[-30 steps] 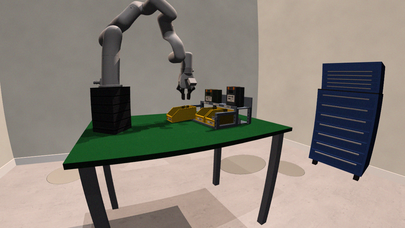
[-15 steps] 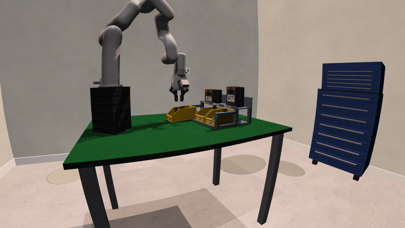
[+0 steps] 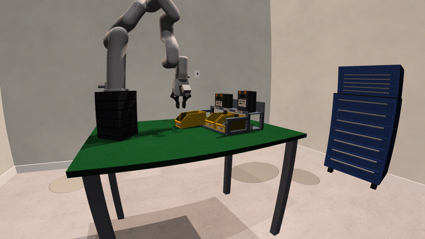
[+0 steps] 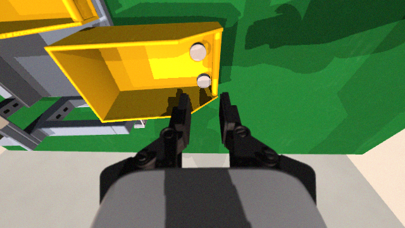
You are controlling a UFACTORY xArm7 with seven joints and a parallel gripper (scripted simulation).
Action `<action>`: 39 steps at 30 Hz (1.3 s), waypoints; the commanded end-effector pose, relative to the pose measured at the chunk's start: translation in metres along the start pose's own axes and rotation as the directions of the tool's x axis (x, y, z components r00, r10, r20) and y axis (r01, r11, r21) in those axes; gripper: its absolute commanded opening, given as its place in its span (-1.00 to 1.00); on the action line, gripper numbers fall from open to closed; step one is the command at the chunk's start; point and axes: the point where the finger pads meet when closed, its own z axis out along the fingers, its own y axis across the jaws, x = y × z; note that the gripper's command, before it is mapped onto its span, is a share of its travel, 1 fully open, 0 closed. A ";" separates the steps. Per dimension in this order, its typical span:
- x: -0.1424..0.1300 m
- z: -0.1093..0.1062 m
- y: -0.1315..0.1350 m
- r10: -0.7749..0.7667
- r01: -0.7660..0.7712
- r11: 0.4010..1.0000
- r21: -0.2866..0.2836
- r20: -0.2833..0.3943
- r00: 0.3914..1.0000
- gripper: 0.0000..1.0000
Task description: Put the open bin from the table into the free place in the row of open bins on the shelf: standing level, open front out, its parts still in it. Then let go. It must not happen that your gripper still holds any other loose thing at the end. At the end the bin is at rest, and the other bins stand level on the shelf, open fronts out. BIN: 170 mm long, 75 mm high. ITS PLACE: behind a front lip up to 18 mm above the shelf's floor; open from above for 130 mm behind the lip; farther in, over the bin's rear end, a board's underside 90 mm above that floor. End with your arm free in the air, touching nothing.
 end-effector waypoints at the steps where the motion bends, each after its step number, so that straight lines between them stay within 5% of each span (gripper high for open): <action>1: -0.001 -0.001 0.003 0.002 -0.002 1.000 0.016 0.005 1.000 -0.35; 9: -0.001 -0.001 0.003 0.002 -0.002 1.000 0.016 0.005 1.000 -0.35; 14: 0.000 0.005 0.035 0.002 -0.002 1.000 0.015 0.005 1.000 -0.35; 39: -0.001 0.004 0.026 0.002 -0.002 1.000 0.015 0.005 1.000 -0.35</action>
